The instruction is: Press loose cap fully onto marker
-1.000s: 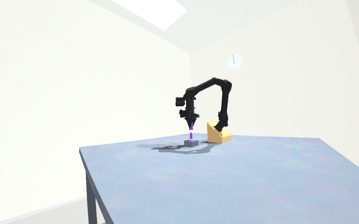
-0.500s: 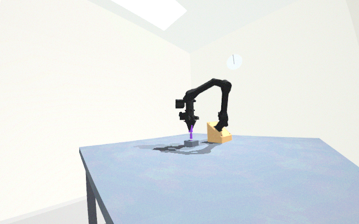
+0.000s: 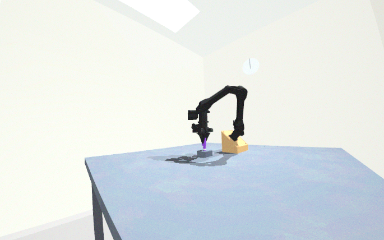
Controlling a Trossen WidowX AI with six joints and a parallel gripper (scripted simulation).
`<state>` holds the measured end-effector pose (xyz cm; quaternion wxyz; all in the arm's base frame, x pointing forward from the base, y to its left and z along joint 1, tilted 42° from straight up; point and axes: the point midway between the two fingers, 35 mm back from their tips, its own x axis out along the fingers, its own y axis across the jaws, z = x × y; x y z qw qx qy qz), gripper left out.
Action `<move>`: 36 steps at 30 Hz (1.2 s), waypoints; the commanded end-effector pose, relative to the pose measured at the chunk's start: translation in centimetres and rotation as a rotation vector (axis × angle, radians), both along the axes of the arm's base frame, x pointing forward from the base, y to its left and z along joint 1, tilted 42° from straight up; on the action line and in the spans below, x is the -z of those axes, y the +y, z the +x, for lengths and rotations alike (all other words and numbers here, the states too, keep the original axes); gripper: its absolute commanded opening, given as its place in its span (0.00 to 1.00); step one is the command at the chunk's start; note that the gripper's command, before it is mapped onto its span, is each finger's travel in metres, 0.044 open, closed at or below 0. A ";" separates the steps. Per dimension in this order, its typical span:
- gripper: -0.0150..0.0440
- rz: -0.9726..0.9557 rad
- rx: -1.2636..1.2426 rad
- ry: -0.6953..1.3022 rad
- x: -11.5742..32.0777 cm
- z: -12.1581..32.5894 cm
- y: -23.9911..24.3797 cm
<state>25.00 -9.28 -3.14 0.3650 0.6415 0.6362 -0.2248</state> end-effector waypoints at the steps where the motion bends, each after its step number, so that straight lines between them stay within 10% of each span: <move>1: 0.25 0.007 0.005 0.001 0.5 0.0 0.6; 17: 0.25 0.007 0.004 0.000 1.0 0.0 1.1; 36: 1.00 0.004 0.000 0.002 0.8 0.0 0.9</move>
